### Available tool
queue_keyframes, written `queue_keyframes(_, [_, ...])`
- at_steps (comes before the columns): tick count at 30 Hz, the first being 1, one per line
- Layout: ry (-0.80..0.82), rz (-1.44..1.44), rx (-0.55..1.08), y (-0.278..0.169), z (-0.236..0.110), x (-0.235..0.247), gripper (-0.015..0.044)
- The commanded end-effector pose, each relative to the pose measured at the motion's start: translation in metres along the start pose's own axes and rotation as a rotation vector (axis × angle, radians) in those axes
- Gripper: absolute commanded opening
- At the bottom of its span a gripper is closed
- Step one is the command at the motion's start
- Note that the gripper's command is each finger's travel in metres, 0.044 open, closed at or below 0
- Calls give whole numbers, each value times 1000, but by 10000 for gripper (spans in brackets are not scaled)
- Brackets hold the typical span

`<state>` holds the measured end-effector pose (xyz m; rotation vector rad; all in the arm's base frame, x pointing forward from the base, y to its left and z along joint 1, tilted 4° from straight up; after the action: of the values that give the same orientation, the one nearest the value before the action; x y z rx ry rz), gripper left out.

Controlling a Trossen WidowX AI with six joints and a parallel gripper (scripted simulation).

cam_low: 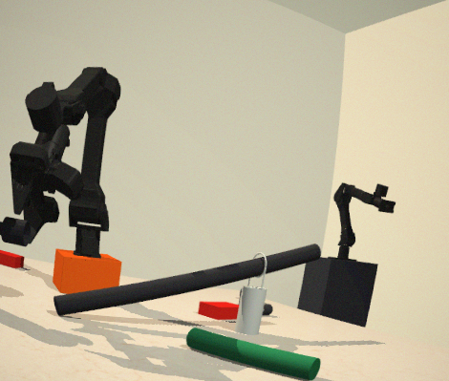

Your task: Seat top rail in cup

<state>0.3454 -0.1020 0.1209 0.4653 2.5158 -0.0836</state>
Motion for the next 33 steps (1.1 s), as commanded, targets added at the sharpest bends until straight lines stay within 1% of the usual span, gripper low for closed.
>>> queue_keyframes(1, [1,-3,-5,1,6,1,440])
queue_keyframes(23, [0,-3,-5,1,41,3,440])
queue_keyframes(33, [0,-3,-5,1,41,3,177])
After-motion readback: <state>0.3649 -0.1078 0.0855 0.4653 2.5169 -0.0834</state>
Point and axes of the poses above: the point midway between the two fingers, 35 mm back from their tips, its own z axis out along the fingers, its own x axis across the jaws, y = z × x, the point moved 2 cm from there along -z, back along the fingers, and after that the axes turned 12 degrees about z, right-handed, at the moved point
